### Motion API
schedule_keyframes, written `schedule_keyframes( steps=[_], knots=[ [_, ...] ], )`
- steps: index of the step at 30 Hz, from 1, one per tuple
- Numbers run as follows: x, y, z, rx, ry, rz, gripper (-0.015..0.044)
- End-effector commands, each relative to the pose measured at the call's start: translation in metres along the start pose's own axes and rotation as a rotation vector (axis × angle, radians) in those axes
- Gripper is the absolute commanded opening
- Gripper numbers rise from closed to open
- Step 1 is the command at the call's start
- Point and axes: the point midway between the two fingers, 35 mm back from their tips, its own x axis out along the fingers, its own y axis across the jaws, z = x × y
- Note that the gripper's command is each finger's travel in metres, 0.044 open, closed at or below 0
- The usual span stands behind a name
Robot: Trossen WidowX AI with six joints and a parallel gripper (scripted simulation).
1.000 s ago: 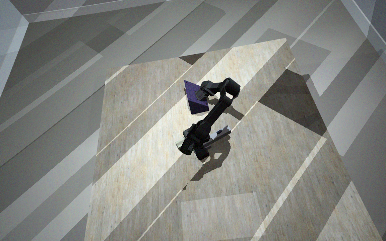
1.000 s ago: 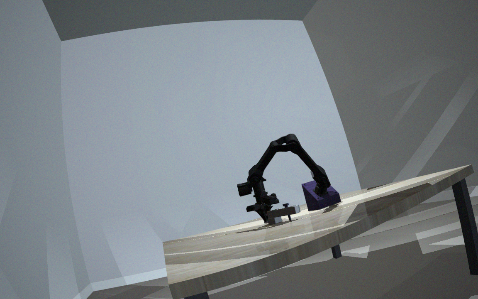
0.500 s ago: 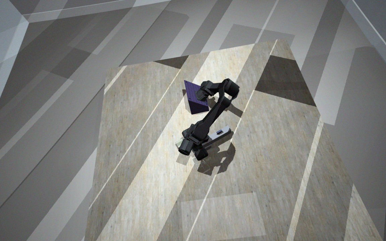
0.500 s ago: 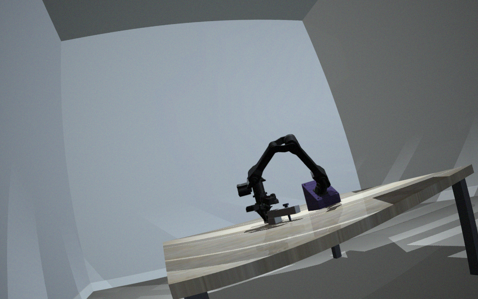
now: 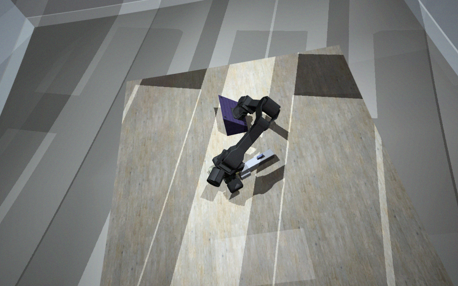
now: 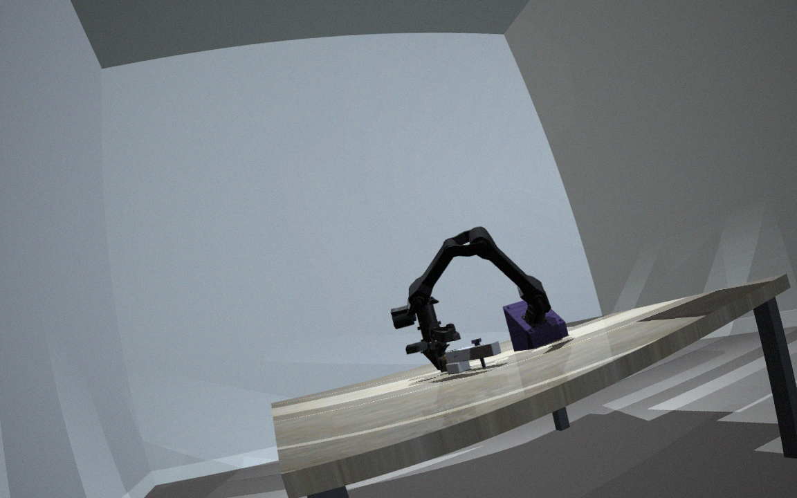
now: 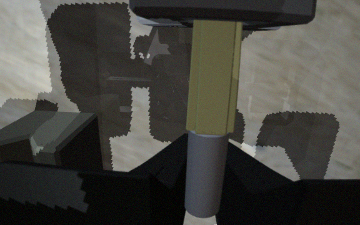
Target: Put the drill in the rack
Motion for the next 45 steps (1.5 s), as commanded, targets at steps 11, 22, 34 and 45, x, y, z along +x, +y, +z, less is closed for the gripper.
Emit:
schedule_keyframes(
  steps=[11, 22, 34, 45],
  knots=[
    [-0.003, -0.002, -0.021, -0.006, 0.008, -0.001, 0.0000],
    [-0.001, 0.000, -0.017, -0.001, 0.001, 0.000, 0.0263],
    [0.000, -0.002, -0.012, -0.005, 0.007, -0.001, 0.0440],
    [0.000, -0.003, -0.008, -0.005, 0.007, -0.001, 0.0440]
  ],
)
